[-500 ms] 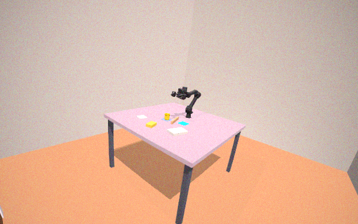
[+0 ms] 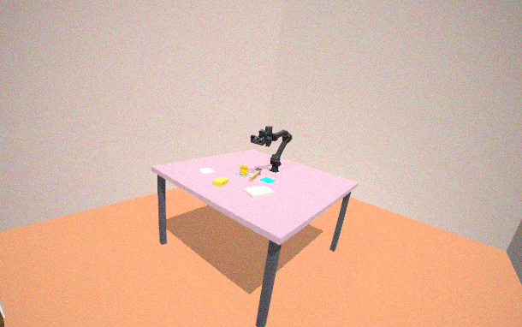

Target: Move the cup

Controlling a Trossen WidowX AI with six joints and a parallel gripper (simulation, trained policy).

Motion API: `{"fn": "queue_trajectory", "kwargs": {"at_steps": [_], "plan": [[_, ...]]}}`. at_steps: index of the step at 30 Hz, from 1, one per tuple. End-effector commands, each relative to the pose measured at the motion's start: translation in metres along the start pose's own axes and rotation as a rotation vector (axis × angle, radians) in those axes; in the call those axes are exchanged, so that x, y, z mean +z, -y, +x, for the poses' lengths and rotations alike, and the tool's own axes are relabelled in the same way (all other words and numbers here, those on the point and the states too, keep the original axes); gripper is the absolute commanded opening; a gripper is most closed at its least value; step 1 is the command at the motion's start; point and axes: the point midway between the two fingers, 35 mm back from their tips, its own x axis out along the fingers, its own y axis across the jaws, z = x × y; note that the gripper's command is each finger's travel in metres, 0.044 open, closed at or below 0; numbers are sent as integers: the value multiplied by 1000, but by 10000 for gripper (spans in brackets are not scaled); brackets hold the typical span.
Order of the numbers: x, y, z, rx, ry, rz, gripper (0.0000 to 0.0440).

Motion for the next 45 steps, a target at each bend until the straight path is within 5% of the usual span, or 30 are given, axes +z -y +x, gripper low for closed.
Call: {"fn": "queue_trajectory", "kwargs": {"at_steps": [1,11,45], "plan": [[-6,-5,4,10,-58,23,67],[-17,-20,13,40,-213,79,110],[-61,-42,23,-26,-776,165,127]]}}
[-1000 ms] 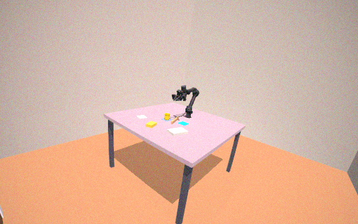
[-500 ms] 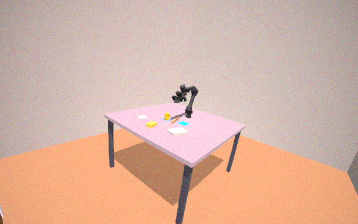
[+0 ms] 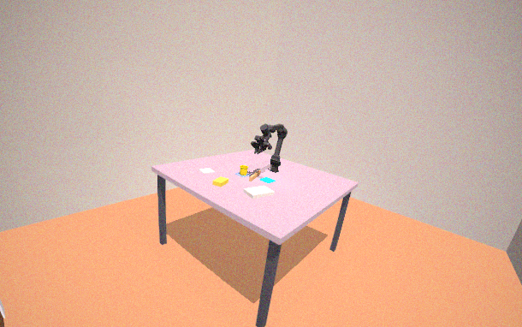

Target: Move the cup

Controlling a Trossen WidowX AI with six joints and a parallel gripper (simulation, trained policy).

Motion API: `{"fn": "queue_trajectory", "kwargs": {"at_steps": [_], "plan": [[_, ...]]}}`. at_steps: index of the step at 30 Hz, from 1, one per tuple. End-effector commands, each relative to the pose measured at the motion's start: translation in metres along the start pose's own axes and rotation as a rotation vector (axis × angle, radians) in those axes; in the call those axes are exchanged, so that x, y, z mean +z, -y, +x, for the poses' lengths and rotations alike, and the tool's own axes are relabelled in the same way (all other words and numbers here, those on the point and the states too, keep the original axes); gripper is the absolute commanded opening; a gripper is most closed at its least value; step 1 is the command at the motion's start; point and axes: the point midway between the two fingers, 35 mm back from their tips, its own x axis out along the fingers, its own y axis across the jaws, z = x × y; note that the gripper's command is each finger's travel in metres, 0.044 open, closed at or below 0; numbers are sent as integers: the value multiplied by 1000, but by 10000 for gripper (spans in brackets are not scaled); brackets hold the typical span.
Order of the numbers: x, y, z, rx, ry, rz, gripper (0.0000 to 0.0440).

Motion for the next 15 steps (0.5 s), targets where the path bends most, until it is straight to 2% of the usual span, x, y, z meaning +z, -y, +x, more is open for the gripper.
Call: {"fn": "queue_trajectory", "kwargs": {"at_steps": [1,15], "plan": [[-5,2,4,-24,-64,5,128],[-21,13,14,-108,-283,-19,133]]}}
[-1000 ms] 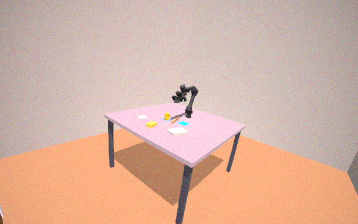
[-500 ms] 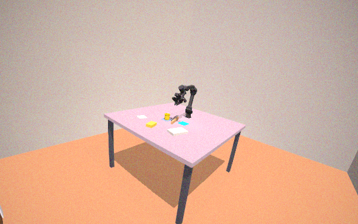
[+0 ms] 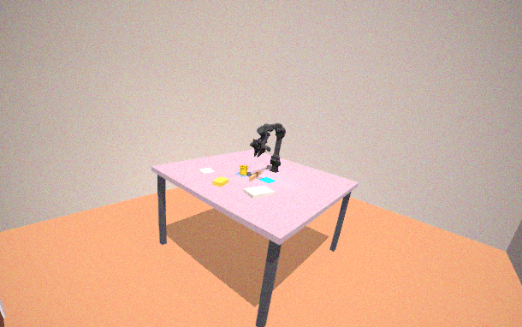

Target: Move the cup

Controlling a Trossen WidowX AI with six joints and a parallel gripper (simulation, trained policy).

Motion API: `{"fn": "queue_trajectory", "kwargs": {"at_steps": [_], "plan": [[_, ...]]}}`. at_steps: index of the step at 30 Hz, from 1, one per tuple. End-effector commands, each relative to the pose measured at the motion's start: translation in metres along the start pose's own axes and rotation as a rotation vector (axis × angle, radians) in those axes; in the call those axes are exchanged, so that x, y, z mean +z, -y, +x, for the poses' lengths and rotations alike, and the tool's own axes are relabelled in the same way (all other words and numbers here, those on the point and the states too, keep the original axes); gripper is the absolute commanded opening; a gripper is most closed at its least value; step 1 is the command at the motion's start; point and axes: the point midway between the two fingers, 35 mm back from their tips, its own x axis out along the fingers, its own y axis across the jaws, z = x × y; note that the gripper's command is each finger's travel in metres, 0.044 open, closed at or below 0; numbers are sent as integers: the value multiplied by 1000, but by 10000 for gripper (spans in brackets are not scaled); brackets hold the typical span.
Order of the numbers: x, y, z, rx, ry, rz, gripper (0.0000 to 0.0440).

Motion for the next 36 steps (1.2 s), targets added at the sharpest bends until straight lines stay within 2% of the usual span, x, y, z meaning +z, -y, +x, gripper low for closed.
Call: {"fn": "queue_trajectory", "kwargs": {"at_steps": [1,9,23,36], "plan": [[-4,5,4,-28,-60,-13,132],[-10,17,14,-79,-180,-45,124],[-24,49,32,-146,-379,-108,136],[-35,80,54,-177,-501,-146,150]]}}
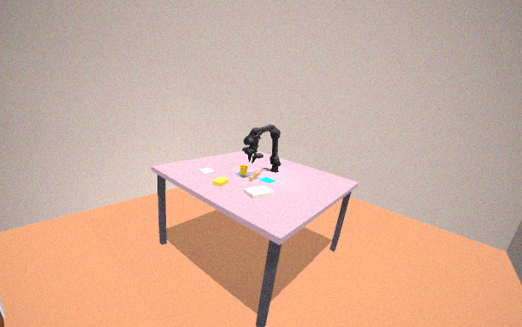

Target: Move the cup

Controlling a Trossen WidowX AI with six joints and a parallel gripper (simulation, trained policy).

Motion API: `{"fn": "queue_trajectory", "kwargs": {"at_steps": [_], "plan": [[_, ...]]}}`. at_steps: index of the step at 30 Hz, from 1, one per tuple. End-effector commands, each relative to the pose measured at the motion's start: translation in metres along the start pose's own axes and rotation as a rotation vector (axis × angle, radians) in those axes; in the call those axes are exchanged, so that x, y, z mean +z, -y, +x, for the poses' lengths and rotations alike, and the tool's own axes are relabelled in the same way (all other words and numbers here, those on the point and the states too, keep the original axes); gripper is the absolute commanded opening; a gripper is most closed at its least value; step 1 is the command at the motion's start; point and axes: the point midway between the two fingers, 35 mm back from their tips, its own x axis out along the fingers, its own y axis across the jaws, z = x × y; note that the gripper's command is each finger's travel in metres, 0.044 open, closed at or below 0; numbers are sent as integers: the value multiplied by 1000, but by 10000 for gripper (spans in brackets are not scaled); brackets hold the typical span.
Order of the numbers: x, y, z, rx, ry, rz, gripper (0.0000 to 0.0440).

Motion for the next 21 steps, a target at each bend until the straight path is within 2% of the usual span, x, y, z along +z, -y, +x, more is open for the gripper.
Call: {"fn": "queue_trajectory", "kwargs": {"at_steps": [1,21], "plan": [[-1,8,11,-9,-32,-14,152],[-7,32,75,-1,-134,-101,195]]}}
